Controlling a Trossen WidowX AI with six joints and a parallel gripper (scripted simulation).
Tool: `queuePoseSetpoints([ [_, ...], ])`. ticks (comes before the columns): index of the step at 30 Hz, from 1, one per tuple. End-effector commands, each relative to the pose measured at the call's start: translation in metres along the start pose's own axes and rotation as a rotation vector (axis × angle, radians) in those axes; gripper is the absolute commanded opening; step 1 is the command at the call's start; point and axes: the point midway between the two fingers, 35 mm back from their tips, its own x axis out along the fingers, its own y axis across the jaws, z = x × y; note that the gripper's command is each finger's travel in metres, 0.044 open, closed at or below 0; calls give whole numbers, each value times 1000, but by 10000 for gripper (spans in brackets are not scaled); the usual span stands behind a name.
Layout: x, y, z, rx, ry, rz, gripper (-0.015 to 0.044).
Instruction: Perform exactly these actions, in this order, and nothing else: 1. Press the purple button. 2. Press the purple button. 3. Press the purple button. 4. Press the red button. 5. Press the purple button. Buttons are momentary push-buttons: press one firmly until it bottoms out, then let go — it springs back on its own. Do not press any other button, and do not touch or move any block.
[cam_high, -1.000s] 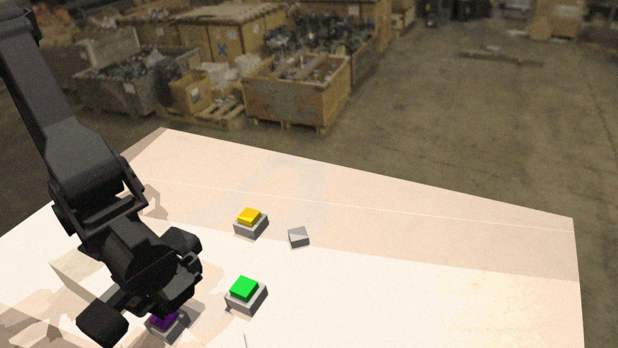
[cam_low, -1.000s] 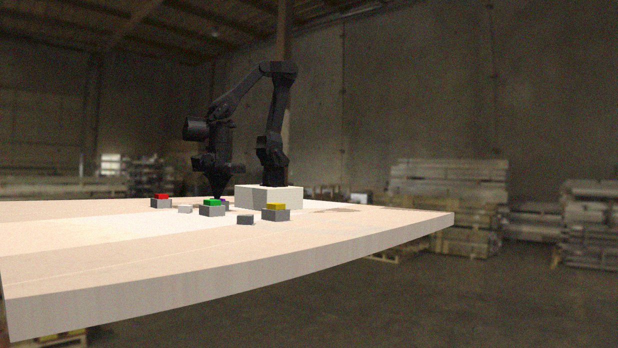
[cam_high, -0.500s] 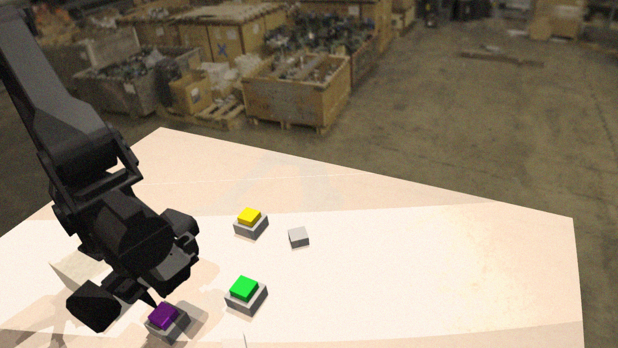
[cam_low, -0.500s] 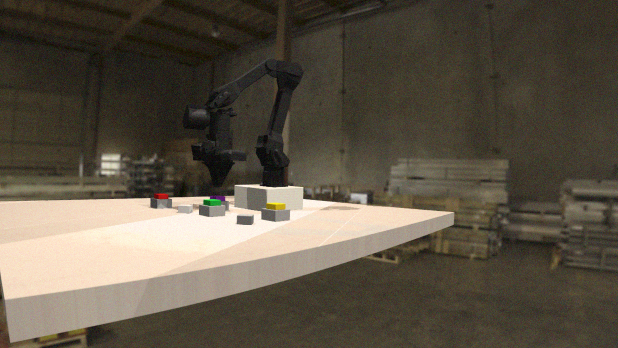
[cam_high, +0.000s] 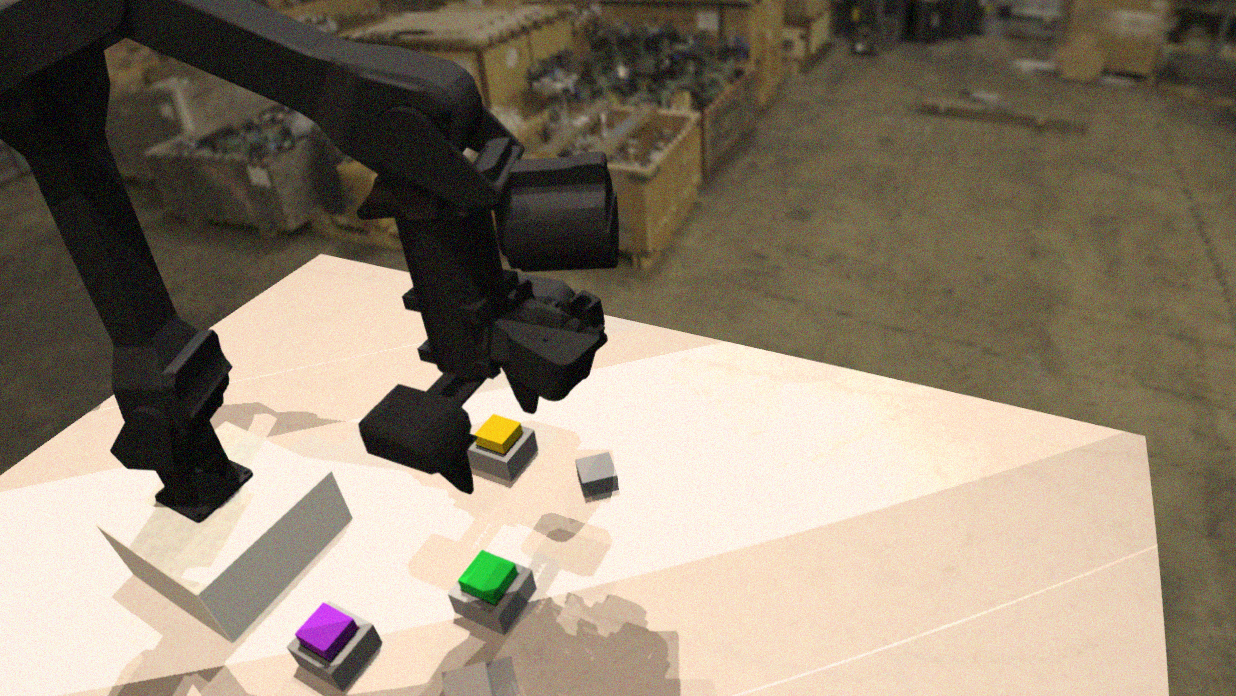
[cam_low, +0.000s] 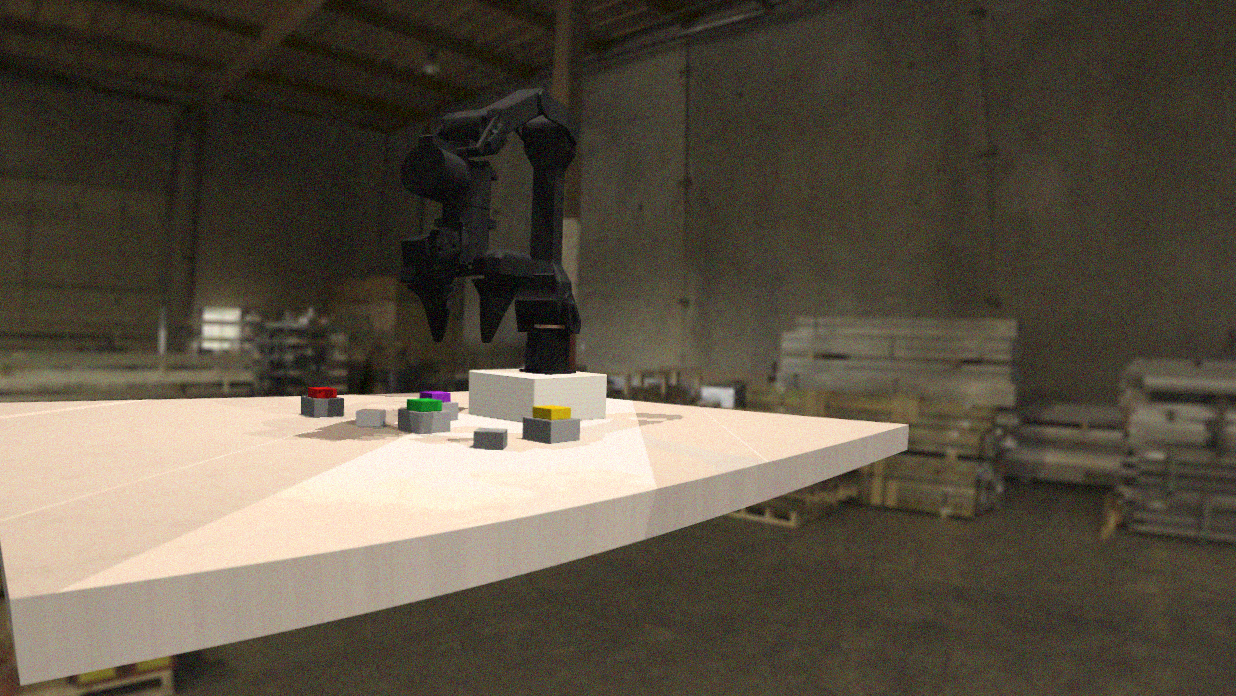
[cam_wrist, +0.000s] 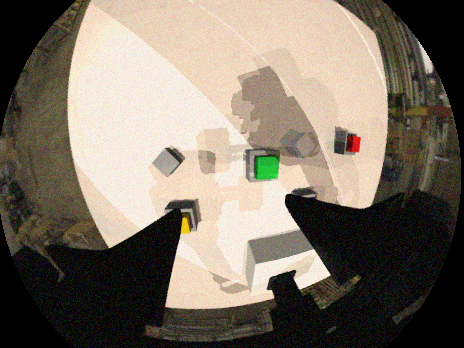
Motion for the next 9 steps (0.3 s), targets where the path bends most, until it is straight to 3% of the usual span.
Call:
queuePoseSetpoints([
  [1, -9, 46, 0, 20, 1, -1, 400],
  [5, -15, 84, -6, 39, 2, 0, 400],
  [9, -16, 88, -8, 41, 2, 0, 400],
])
